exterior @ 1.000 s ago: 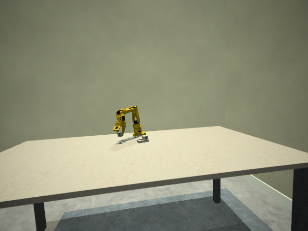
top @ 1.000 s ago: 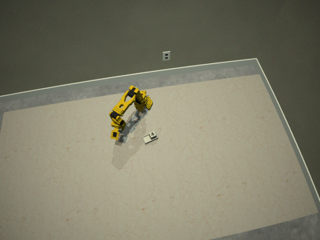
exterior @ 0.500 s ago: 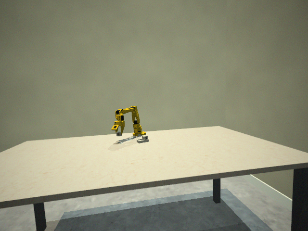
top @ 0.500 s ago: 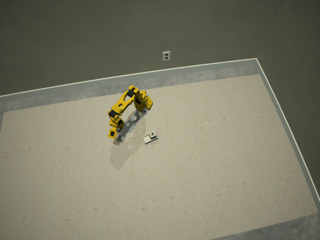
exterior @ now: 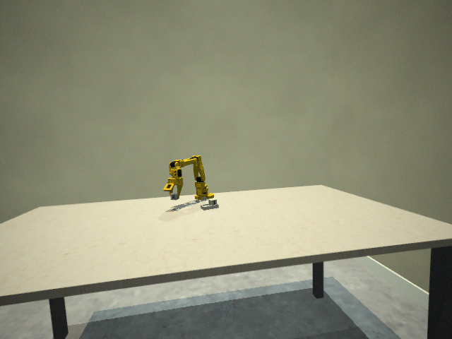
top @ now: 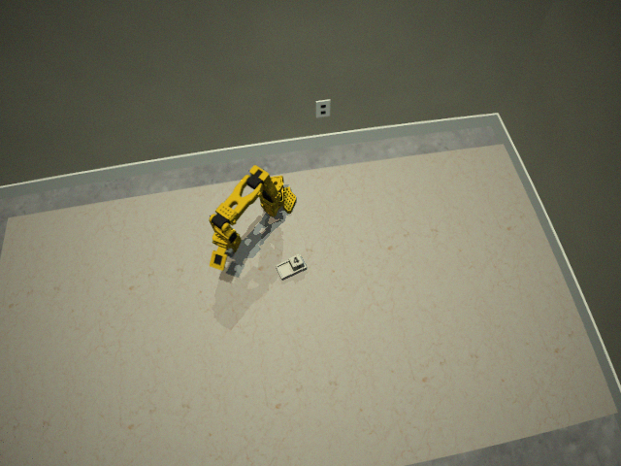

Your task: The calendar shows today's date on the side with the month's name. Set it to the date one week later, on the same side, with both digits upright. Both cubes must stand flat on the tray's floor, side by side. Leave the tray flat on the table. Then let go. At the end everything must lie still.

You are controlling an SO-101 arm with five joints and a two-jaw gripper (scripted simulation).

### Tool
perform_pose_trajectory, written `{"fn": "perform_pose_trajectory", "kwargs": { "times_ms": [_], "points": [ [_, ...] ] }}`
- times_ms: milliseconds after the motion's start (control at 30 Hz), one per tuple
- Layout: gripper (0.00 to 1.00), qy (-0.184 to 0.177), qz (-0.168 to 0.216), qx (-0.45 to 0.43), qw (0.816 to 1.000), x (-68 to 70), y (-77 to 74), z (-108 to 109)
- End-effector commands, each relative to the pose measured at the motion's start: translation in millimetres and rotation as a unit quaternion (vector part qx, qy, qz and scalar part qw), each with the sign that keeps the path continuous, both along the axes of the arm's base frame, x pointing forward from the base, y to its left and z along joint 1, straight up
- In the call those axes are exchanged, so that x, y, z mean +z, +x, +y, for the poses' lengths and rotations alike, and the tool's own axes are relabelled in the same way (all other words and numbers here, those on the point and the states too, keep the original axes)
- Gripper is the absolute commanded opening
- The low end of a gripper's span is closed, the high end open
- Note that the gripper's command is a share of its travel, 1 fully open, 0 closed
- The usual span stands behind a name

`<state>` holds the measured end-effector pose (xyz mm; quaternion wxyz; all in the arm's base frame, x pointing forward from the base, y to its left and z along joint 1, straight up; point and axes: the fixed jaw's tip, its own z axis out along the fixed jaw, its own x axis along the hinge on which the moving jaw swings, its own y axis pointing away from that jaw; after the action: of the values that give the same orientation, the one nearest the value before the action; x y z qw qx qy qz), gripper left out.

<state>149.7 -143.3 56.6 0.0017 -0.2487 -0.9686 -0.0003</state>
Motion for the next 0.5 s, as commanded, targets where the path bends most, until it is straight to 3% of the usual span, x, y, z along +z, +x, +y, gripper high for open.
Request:
{"fn": "perform_pose_trajectory", "kwargs": {
  "times_ms": [0, 467],
  "points": [
    [0.00, -0.019, -0.019, -0.009, 1.000, 5.3, 4.5, -6.6],
    [0.00, -0.019, -0.019, -0.009, 1.000, 0.8, 4.6, -6.7]
  ]
}}
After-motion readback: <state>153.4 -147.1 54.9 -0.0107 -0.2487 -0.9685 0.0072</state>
